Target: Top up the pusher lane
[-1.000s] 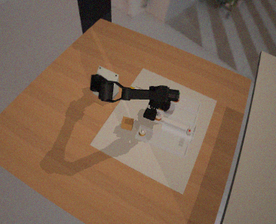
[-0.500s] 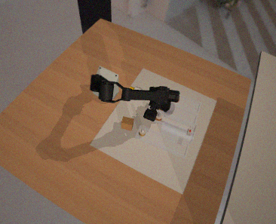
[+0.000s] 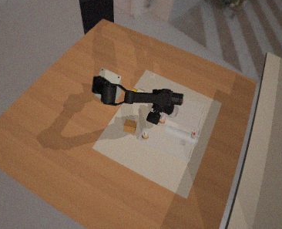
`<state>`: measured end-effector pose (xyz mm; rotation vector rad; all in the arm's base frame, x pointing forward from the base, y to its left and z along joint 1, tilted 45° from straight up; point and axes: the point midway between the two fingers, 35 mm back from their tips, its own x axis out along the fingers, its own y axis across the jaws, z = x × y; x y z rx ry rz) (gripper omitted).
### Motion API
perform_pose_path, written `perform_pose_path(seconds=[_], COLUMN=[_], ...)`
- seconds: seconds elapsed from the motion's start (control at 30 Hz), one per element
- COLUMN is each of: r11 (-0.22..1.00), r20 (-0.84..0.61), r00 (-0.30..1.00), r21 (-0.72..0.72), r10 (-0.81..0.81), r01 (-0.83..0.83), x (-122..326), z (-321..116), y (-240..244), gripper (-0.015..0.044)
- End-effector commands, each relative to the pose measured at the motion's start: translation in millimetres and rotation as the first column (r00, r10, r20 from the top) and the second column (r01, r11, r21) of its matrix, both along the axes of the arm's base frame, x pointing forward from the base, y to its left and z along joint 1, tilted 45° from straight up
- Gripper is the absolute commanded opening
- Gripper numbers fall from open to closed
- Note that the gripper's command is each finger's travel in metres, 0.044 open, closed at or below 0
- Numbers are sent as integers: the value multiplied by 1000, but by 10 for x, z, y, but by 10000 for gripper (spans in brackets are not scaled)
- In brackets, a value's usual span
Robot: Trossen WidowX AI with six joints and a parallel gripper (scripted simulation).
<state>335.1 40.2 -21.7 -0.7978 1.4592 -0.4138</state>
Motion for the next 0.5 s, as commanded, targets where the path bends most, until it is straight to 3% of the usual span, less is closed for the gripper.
perform_pose_path(seconds=[0.0, 0.47], r11=[1000, 1000], r20=[20, 20], r00=[1000, 1000], r21=[-2, -2], r10=[7, 7], r01=[-7, -7], x=[47, 45], z=[-1, -33], y=[-3, -36], gripper=[0, 0])
